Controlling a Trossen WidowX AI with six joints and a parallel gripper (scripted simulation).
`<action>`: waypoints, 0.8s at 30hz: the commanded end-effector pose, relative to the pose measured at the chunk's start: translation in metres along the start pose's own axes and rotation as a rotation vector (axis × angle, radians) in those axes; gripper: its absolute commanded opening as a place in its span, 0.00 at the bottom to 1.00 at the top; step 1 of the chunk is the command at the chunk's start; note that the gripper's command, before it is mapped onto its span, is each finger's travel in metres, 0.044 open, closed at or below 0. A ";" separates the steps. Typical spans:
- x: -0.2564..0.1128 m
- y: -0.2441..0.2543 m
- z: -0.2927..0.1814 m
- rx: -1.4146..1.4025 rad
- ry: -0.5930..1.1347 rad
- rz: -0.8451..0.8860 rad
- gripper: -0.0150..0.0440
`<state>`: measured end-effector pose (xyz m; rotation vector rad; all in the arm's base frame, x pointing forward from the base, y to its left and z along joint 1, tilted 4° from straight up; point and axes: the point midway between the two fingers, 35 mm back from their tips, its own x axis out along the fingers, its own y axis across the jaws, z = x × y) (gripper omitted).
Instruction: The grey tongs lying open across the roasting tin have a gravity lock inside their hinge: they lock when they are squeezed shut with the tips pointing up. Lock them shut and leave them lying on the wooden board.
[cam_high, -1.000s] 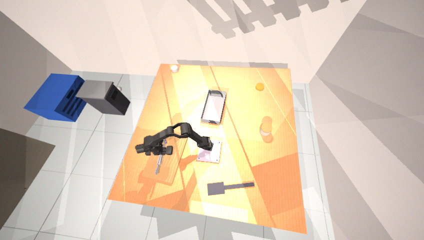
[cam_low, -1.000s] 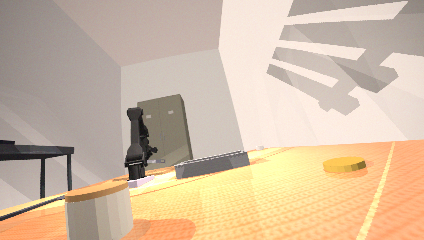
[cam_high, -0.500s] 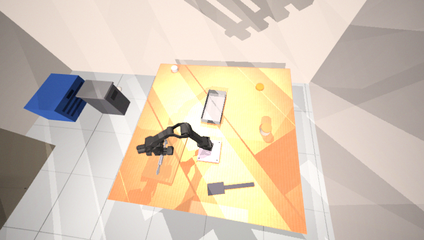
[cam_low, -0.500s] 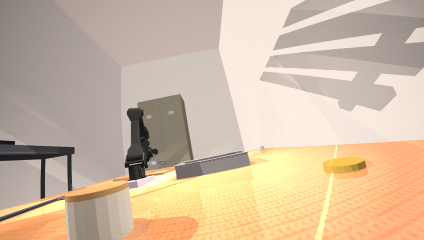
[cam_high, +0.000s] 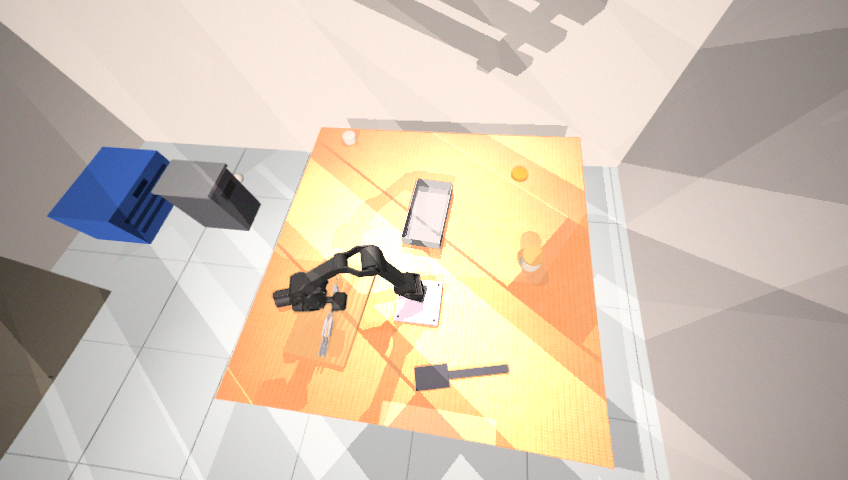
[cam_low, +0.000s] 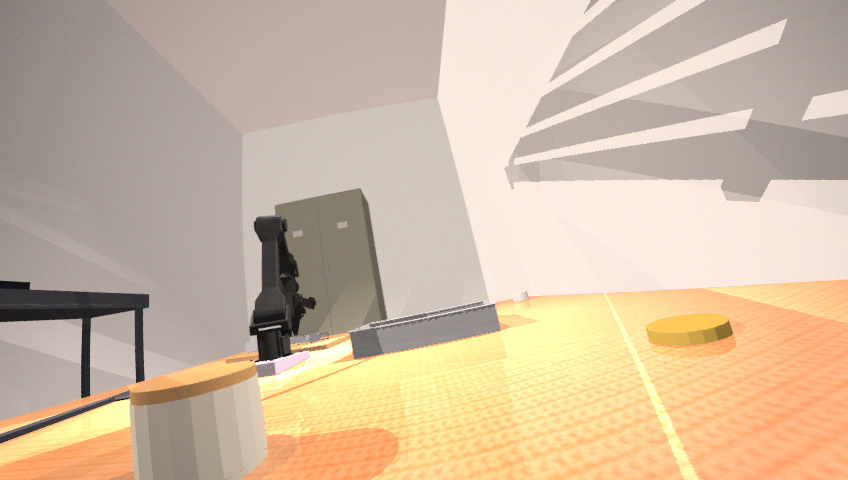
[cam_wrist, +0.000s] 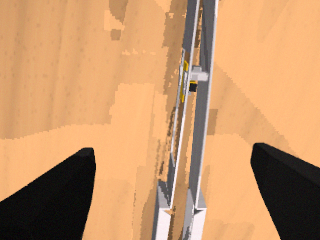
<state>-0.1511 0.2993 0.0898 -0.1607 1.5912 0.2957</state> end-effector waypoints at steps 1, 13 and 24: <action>0.000 0.000 0.000 0.000 0.000 -0.001 0.98; -0.066 -0.007 0.090 0.002 -0.010 -0.001 1.00; -0.116 -0.036 0.145 0.002 -0.017 -0.001 1.00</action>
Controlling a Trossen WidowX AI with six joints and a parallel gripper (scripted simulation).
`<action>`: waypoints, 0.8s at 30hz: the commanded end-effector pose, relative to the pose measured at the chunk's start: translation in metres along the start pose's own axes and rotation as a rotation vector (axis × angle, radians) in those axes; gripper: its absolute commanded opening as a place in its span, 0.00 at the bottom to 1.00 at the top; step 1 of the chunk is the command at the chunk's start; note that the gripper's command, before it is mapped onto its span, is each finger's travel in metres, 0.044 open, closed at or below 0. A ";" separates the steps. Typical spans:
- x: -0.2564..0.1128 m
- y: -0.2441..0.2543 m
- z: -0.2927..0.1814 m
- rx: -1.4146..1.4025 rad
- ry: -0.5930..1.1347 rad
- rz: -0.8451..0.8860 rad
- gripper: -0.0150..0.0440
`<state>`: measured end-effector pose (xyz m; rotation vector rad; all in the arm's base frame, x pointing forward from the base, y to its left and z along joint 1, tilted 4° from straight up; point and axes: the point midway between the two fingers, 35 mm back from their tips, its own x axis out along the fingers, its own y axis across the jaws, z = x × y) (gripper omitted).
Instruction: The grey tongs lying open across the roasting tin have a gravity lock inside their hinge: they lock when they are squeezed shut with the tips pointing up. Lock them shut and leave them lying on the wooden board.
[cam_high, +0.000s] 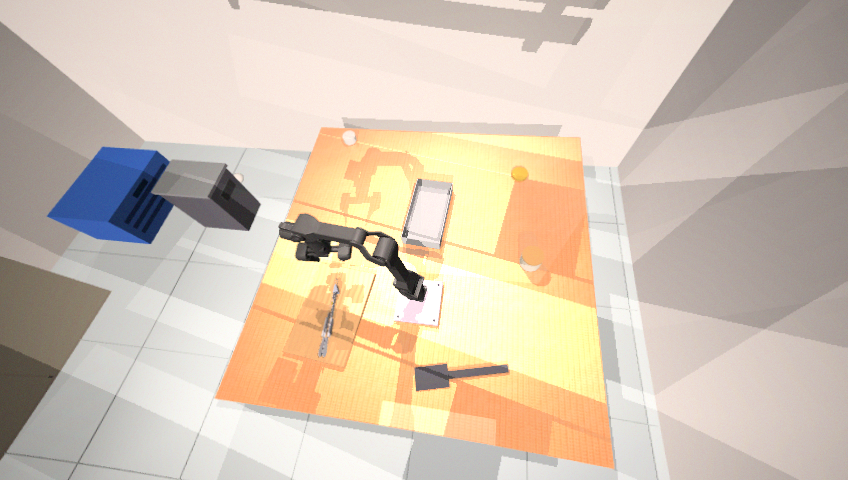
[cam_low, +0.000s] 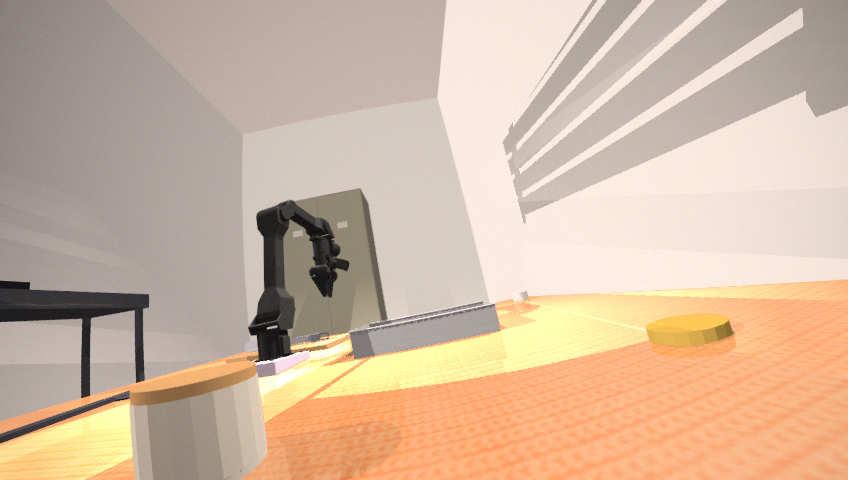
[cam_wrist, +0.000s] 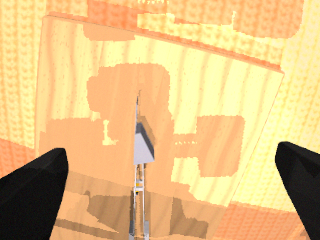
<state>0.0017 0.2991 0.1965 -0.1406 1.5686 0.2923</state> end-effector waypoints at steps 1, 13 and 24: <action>-0.006 -0.002 0.001 -0.011 0.008 -0.007 1.00; -0.039 -0.001 -0.001 -0.007 0.002 0.013 1.00; -0.039 -0.001 -0.001 -0.007 0.002 0.013 1.00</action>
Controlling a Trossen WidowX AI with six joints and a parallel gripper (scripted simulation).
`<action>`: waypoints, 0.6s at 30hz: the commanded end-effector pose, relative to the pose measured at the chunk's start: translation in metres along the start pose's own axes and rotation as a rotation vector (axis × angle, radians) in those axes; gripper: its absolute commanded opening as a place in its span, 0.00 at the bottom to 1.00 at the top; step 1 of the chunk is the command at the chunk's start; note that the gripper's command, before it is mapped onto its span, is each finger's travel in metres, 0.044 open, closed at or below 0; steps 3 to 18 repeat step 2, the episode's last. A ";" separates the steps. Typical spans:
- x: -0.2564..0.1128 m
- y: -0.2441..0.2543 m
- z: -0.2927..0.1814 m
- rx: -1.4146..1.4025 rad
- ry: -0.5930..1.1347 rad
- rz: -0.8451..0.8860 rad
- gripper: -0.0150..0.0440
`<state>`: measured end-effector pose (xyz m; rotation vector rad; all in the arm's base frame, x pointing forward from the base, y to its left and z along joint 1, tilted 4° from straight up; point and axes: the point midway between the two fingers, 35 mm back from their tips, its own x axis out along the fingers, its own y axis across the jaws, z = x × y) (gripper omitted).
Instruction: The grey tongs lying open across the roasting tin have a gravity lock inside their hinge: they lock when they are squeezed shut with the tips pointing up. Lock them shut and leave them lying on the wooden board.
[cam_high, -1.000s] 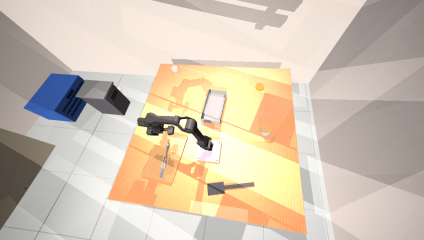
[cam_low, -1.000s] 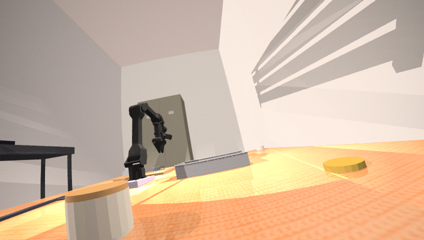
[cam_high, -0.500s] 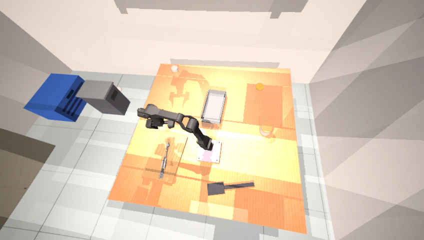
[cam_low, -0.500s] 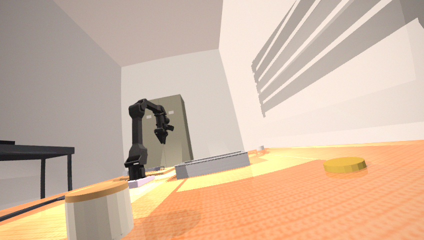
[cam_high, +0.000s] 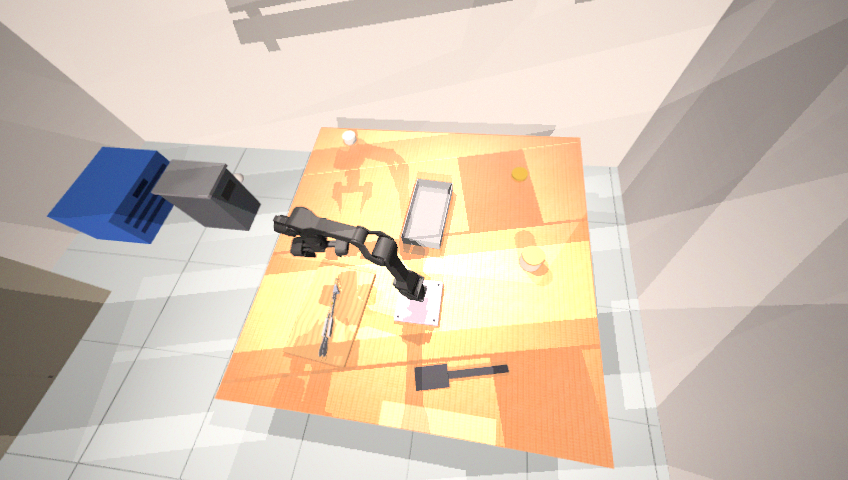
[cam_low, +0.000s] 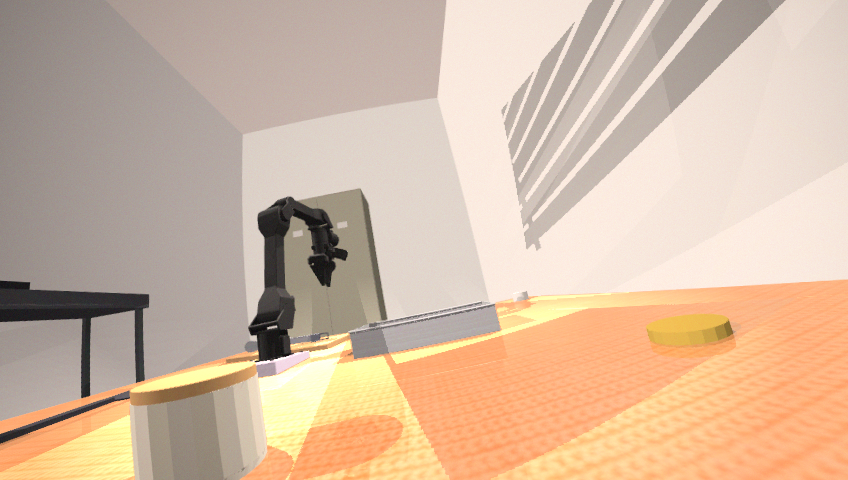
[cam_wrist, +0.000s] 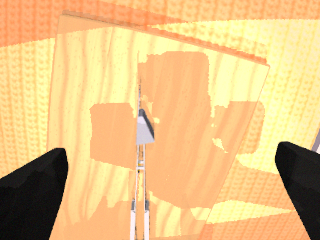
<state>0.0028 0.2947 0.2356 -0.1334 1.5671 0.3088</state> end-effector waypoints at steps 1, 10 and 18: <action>0.000 0.000 -0.001 -0.001 0.004 -0.002 1.00; 0.000 0.000 -0.001 -0.001 0.004 -0.002 1.00; 0.000 0.000 -0.001 -0.001 0.004 -0.002 1.00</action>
